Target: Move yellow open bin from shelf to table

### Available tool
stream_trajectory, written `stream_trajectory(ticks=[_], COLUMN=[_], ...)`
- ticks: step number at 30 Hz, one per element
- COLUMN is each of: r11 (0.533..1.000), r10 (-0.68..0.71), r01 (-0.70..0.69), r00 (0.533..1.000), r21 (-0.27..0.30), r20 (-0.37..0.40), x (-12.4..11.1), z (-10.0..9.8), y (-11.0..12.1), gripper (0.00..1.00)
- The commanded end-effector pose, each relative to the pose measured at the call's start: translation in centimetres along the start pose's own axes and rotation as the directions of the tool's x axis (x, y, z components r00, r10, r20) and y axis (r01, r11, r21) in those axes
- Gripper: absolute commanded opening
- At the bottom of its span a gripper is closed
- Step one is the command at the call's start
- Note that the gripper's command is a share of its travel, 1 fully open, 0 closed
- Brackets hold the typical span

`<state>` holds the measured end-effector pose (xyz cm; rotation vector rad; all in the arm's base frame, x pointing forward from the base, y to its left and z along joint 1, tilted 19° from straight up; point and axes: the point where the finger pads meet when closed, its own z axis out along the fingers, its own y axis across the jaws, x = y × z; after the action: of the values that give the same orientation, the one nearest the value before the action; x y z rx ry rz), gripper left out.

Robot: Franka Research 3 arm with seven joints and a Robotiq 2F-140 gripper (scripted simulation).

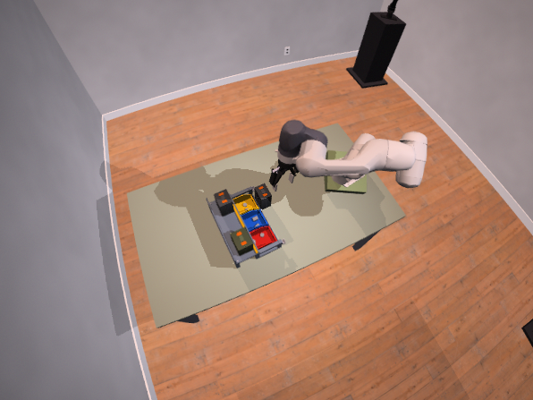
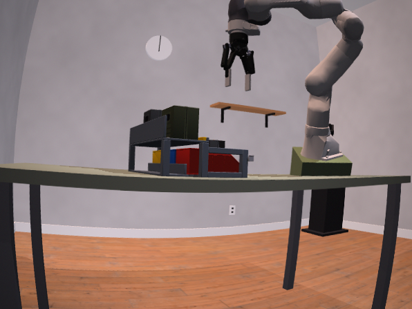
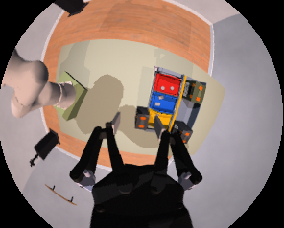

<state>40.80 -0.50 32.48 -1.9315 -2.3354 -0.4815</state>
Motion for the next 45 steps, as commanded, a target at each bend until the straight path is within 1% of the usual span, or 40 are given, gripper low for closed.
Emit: stream_trajectory(ticks=[1, 13, 14, 18, 30, 35, 45], r11=[0.998, 0.998, 0.999, 0.998, 0.998, 0.998, 0.998], r10=[0.063, 0.063, 0.049, 0.063, 0.063, 0.063, 0.063], r01=[-0.063, -0.063, -0.049, -0.063, -0.063, -0.063, -0.063], r00=[0.998, 0.998, 0.999, 0.998, 0.998, 0.998, 0.998], r21=[0.008, 0.008, 0.006, 0.008, 0.008, 0.008, 0.008], r20=[-0.012, -0.012, -0.008, -0.012, -0.012, -0.012, -0.012], x=[0.3, 0.3, -0.8, -4.6, -4.6, -9.5, -9.5], z=[0.0, 0.0, 0.0, 0.1, 0.1, 0.2, 0.2], y=[0.0, 0.0, 0.3, 1.6, 1.6, 3.3, 3.3], gripper=[0.57, 0.57, 0.57, 0.57, 0.57, 0.57, 0.57])
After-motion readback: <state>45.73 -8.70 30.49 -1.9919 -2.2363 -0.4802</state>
